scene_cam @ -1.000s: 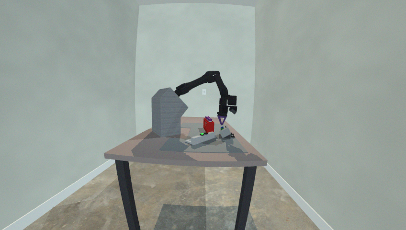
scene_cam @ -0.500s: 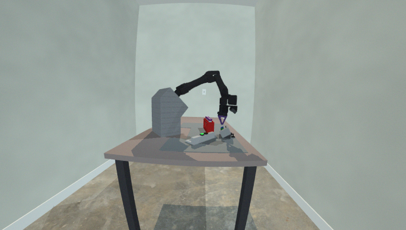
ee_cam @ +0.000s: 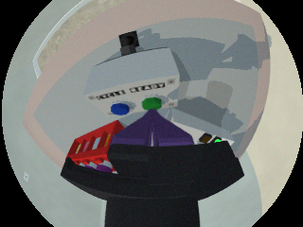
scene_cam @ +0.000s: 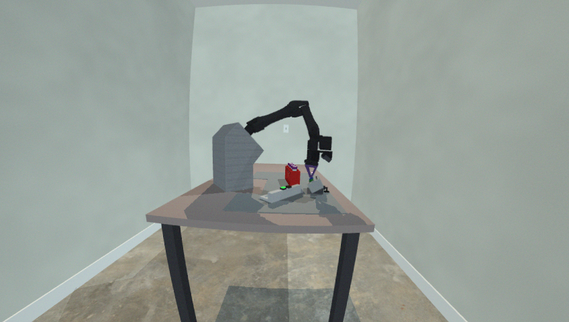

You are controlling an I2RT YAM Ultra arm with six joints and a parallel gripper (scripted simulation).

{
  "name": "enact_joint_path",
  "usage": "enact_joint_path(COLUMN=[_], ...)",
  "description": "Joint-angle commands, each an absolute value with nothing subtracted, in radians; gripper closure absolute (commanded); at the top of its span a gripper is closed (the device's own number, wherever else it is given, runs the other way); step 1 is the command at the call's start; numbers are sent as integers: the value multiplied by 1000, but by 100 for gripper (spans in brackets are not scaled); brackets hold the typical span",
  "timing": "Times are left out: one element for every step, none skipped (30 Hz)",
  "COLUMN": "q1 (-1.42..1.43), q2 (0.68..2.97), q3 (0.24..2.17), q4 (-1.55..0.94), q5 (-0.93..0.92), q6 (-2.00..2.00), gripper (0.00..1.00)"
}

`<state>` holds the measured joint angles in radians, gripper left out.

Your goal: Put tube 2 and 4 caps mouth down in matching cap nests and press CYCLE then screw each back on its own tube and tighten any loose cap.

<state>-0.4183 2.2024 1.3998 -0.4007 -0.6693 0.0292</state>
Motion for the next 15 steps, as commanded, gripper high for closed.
enact_joint_path(q1=[-432,-432,-432,-432,-432,-432,-432,-432,-432,-431,-430,-429,-428,-427,-426], q2=[2194,2194,2194,2194,2194,2194,2194,2194,2194,2196,2197,2199,2200,2202,2203], q3=[1405,1405,1405,1404,1405,1405,1405,1405,1405,1405,1405,1406,1406,1406,1406], q4=[-396,-396,-396,-396,-396,-396,-396,-396,-396,-394,-392,-390,-388,-386,-384], q5=[-668,-668,-668,-668,-668,-668,-668,-667,-667,-667,-667,-666,-666,-666,-665], q6=[32,32,32,32,32,32,32,32,32,33,34,36,37,38,39], gripper=[100,100,100,100,100,100,100,100,100,100,100,100,100,100,100])
